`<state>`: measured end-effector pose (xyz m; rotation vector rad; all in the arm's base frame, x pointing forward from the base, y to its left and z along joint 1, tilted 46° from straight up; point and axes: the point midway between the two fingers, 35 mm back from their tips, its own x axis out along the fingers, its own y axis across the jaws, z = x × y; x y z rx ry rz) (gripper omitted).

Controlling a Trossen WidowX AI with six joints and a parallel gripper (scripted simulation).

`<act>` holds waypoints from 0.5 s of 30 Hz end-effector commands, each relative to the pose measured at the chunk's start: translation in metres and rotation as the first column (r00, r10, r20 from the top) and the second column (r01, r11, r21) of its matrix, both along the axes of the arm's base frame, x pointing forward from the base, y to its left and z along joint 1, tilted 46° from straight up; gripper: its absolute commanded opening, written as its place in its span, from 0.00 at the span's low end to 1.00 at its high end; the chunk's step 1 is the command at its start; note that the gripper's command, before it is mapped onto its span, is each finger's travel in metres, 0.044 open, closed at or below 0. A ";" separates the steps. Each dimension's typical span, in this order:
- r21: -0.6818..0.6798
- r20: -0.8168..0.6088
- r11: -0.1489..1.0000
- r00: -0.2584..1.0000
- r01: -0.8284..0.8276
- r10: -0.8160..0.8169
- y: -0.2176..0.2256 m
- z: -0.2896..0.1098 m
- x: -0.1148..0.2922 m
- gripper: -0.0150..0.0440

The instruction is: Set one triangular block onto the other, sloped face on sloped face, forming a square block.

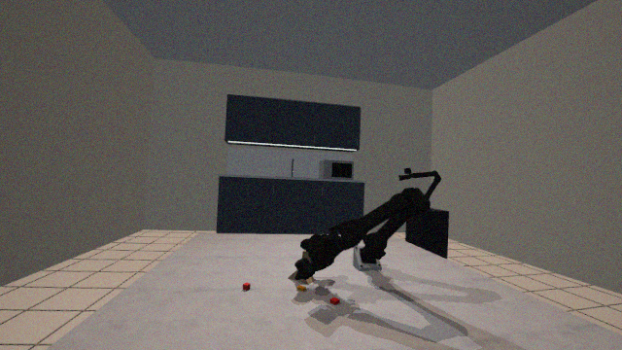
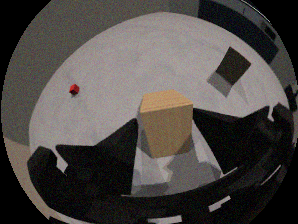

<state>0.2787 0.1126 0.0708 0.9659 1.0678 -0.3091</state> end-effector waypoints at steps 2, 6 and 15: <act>0.001 0.001 1.000 1.000 0.000 0.000 0.000 0.000 0.000 0.60; 0.001 0.001 1.000 1.000 0.000 0.000 0.000 0.000 0.000 0.55; 0.000 0.000 1.000 1.000 0.000 0.000 -0.004 0.004 0.002 0.25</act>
